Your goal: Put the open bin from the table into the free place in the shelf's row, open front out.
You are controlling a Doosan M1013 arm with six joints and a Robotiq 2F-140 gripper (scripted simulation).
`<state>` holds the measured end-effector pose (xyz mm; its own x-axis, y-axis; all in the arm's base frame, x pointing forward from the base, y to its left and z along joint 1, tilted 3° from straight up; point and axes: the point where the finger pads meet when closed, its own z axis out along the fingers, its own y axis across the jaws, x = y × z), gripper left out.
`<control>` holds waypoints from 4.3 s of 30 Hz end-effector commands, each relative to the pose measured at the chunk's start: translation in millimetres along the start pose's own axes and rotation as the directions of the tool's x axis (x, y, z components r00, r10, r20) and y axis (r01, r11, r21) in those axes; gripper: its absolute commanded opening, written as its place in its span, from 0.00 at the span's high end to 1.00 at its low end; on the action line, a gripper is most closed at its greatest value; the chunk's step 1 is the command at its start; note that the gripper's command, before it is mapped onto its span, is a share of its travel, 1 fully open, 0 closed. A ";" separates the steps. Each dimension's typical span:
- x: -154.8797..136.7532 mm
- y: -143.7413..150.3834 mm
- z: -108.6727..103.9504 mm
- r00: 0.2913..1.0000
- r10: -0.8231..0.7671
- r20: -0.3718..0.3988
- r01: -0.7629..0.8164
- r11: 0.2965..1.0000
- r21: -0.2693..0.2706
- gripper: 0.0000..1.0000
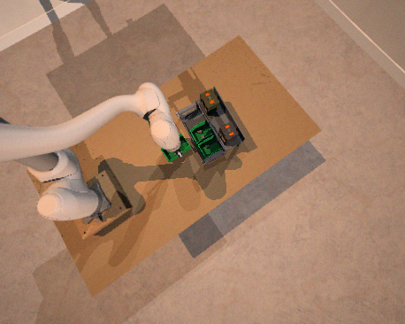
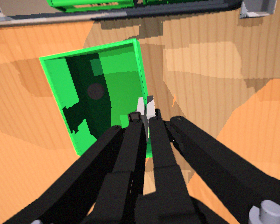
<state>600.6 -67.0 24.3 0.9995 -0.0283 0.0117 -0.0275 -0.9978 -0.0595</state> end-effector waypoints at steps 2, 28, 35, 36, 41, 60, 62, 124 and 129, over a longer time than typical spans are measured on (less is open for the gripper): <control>0.0 0.0 -4.2 1.000 0.000 0.000 0.000 1.000 0.000 1.00; 0.0 0.0 -15.0 1.000 0.000 0.000 0.000 1.000 0.000 1.00; 0.0 0.0 -15.0 1.000 0.000 0.000 0.000 1.000 0.000 1.00; 0.0 0.0 -15.0 1.000 0.000 0.000 0.000 1.000 0.000 1.00; 0.0 0.0 -15.0 1.000 0.000 0.000 0.000 1.000 0.000 1.00; 0.0 0.0 -15.0 1.000 0.000 0.000 0.000 1.000 0.000 1.00; 0.0 0.0 -15.0 1.000 0.000 0.000 0.000 1.000 0.000 1.00; -2.0 -127.2 -11.3 0.993 0.116 0.000 -0.116 0.993 0.000 1.00; -2.0 -128.7 -11.2 0.993 0.117 0.000 -0.117 0.993 0.000 1.00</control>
<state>602.0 60.2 43.0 0.9894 -0.1448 0.0046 -0.1443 -0.9877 -0.0605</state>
